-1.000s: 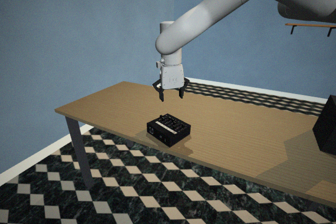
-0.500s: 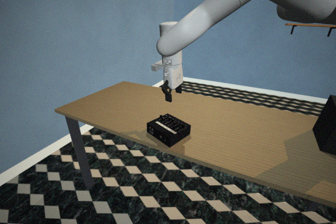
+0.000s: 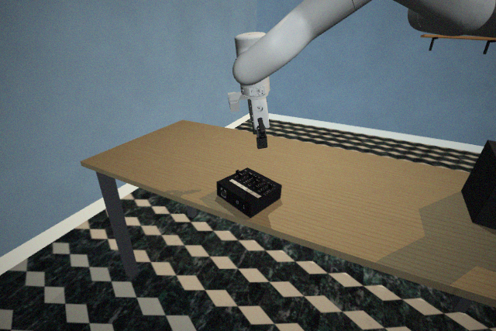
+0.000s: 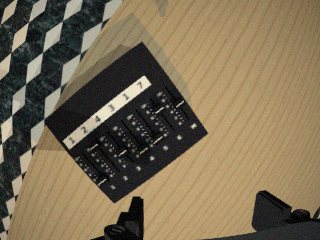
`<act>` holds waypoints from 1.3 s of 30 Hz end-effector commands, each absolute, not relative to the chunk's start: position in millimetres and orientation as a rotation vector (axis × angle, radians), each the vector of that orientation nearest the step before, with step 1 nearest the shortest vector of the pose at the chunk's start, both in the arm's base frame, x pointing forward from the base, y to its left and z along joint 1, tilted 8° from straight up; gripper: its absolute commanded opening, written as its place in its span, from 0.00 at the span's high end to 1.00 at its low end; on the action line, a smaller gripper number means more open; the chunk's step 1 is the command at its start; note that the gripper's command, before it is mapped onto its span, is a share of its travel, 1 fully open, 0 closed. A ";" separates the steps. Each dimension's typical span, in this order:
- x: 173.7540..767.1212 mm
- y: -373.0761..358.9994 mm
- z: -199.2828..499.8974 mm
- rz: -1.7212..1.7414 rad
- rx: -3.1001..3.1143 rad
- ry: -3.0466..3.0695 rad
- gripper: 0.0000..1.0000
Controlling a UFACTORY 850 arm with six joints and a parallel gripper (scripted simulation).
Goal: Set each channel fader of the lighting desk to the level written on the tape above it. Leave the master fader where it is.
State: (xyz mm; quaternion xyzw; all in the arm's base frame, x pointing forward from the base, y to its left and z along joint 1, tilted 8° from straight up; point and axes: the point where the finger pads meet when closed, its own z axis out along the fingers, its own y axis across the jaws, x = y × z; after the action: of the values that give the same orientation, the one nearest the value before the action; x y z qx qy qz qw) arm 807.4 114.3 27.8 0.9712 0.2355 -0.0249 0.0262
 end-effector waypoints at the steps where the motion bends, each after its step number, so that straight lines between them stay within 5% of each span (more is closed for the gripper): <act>1: 807.7 111.5 29.4 -0.114 2.882 1.140 0.00; 9: 807.6 110.8 29.4 -0.166 2.629 1.666 0.00; 39: 807.6 110.8 29.4 -0.166 2.629 1.666 0.00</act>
State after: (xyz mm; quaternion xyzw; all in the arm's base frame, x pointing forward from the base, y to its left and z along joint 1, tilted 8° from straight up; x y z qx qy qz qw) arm 806.6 110.8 27.7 0.8433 0.5346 -0.0542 0.0119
